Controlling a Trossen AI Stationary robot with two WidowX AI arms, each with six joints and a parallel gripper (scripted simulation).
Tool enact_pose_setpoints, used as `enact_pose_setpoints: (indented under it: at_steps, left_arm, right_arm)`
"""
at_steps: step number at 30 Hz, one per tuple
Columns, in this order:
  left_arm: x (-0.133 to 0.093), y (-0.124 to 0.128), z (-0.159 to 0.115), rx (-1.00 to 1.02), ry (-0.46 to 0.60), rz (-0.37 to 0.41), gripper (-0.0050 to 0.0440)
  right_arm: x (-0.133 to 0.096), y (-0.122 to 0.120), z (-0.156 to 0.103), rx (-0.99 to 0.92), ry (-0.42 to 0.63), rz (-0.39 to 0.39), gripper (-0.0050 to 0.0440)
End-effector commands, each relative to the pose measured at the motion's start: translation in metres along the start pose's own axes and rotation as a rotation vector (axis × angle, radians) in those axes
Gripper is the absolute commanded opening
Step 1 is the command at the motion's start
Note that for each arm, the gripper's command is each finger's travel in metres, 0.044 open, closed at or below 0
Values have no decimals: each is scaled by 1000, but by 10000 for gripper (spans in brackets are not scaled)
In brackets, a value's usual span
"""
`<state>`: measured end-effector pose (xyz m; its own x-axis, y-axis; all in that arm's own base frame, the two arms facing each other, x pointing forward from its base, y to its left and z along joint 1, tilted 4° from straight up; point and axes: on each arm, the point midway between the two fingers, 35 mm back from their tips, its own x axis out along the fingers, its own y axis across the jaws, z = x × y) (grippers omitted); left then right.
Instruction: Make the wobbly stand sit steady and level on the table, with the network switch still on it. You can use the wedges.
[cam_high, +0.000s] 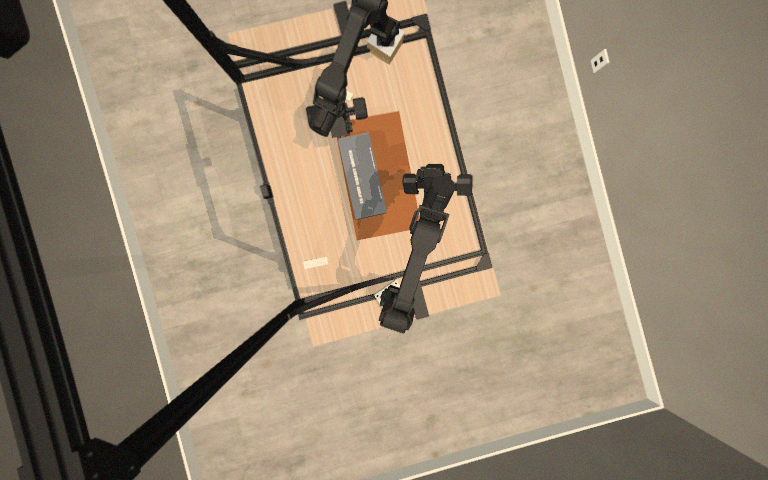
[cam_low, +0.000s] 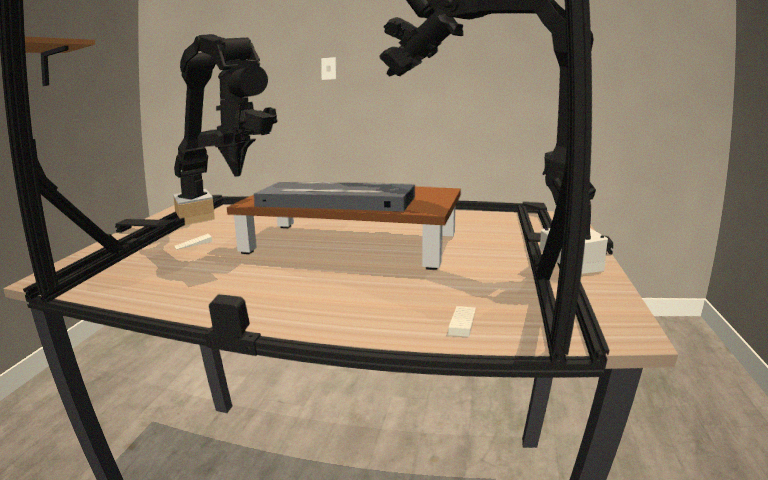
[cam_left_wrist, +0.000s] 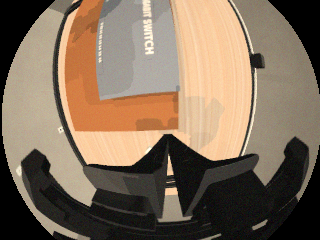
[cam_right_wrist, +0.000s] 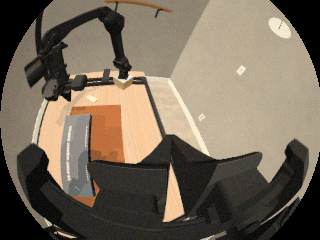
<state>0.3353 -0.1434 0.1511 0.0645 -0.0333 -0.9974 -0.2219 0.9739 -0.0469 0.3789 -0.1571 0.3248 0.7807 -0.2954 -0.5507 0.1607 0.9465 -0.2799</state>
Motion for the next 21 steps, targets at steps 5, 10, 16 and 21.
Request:
enact_pose_setpoints:
  at_steps: [5,10,16,21]
  left_arm:
    - [0,0,0,0,0,0,0]
    - [0,0,0,0,0,0,0]
    - [0,0,0,0,0,0,0]
    - [0,0,0,0,0,0,0]
  right_arm:
    - [-25,-21,57,27,-209,-82,0]
    - [-46,-29,79,36,-312,-114,0]
    - [-99,-50,138,70,-576,-198,0]
    - [-120,-56,155,80,-665,-223,0]
